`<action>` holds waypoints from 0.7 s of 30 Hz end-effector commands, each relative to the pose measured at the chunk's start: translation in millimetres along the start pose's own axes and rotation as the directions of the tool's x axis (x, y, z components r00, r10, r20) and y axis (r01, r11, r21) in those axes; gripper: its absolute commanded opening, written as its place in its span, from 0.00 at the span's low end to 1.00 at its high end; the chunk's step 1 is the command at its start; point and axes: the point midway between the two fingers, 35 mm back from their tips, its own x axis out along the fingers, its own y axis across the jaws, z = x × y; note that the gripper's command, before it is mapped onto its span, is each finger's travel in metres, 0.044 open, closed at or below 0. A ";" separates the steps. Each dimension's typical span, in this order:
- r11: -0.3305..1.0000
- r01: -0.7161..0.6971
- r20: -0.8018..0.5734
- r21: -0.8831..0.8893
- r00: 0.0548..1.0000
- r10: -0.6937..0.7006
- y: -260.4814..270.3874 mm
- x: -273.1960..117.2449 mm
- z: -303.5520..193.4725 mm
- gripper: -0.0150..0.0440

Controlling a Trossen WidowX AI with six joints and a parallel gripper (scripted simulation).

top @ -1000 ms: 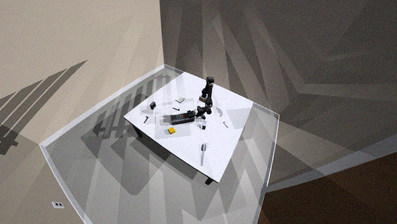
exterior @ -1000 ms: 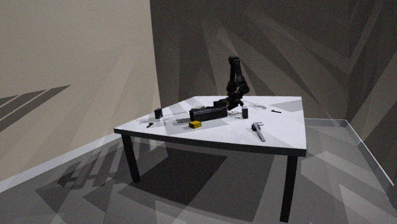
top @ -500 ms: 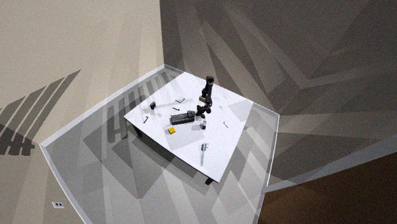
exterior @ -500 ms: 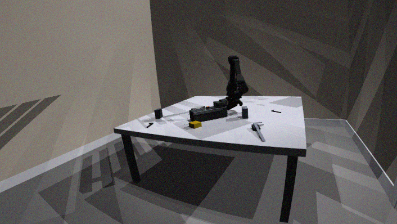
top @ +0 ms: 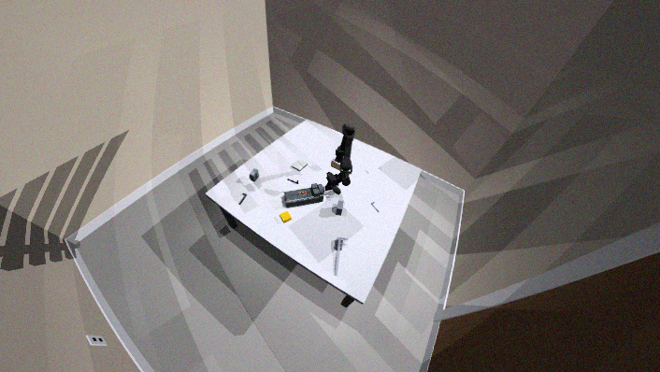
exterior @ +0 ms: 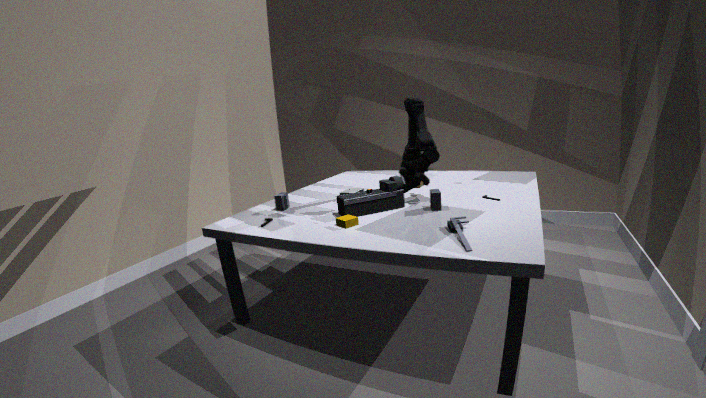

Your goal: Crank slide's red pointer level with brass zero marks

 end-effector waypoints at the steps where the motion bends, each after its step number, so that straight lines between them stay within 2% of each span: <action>1: 1.000 0.005 0.005 -0.005 1.000 -0.005 -5.8 -5.7 5.5 0.25; 21: 1.000 0.005 0.005 -0.005 1.000 -0.005 -4.9 -17.5 17.0 0.25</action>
